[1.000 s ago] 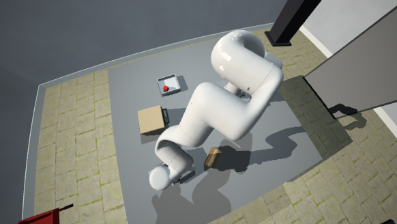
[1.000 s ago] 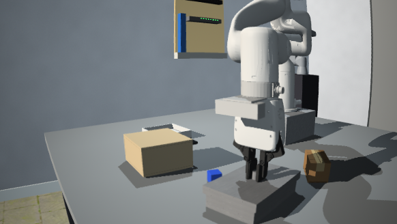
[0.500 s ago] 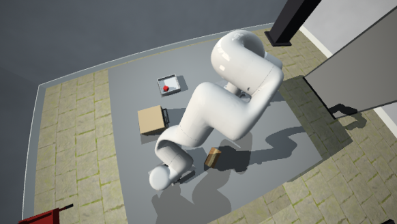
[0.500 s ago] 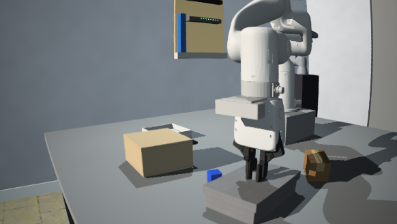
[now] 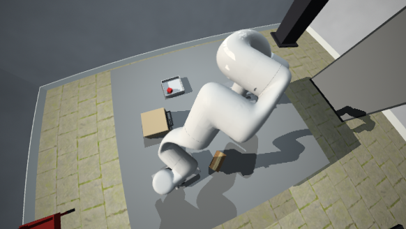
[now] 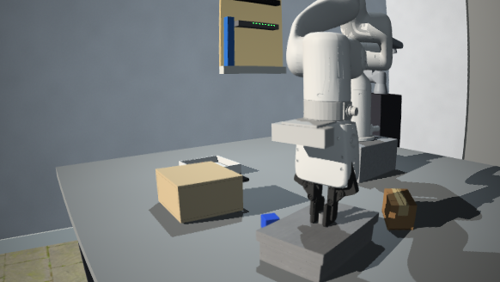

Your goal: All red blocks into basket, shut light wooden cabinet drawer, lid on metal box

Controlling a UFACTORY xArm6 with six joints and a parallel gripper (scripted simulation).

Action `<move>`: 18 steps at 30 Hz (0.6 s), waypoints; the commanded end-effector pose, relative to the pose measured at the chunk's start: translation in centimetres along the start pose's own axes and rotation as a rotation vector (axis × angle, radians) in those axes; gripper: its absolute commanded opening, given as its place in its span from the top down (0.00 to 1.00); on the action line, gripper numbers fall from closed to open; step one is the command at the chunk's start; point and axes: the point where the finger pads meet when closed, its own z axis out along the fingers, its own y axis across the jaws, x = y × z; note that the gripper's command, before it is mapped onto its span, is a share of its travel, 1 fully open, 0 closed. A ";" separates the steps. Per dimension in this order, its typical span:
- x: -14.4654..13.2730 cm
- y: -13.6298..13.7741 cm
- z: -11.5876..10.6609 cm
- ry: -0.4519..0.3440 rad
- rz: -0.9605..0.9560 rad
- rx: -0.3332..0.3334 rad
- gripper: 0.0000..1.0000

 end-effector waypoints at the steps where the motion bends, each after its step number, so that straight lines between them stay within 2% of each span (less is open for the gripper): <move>1: 0.5 -0.2 -1.2 0.013 0.000 0.005 1.00; 7: 0.4 -0.2 -2.2 0.013 0.000 0.005 1.00; 18: 0.4 -0.2 -6.0 0.013 0.000 0.005 1.00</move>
